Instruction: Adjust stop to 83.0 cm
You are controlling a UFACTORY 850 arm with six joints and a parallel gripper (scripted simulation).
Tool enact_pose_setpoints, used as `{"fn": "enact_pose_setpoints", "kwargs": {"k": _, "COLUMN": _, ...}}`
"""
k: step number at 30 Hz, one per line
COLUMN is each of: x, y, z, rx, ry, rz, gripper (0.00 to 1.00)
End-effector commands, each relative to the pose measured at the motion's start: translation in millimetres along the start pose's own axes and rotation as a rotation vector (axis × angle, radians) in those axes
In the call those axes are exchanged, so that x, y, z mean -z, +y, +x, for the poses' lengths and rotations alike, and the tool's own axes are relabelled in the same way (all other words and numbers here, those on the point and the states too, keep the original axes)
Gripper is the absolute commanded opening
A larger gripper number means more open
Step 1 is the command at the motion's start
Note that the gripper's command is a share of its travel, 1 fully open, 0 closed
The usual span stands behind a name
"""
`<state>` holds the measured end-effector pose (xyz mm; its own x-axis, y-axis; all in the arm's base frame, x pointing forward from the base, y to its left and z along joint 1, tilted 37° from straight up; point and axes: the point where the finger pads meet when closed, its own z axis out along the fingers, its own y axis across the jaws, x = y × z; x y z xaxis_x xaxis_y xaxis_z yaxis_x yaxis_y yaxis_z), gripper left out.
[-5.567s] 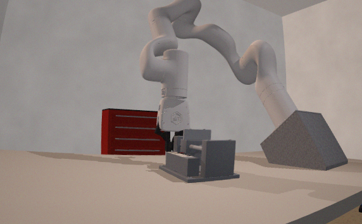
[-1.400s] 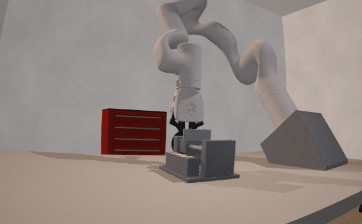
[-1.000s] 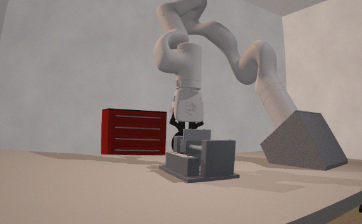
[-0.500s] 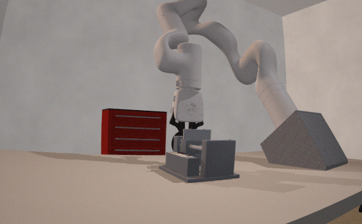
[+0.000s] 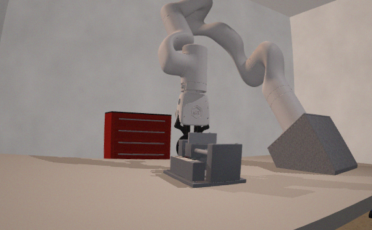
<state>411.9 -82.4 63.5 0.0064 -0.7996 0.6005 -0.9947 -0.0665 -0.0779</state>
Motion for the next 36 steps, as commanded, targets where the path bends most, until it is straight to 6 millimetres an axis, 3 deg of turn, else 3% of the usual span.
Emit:
{"fn": "enact_pose_setpoints", "kwargs": {"k": 1, "x": 0, "y": 0, "z": 0, "rx": 0.0, "ry": 0.0, "rz": 0.0, "gripper": 0.06}}
{"fn": "enact_pose_setpoints", "kwargs": {"k": 36, "x": -11, "y": 4, "z": 0, "rx": 0.0, "ry": 0.0, "rz": 0.0, "gripper": 0.06}}
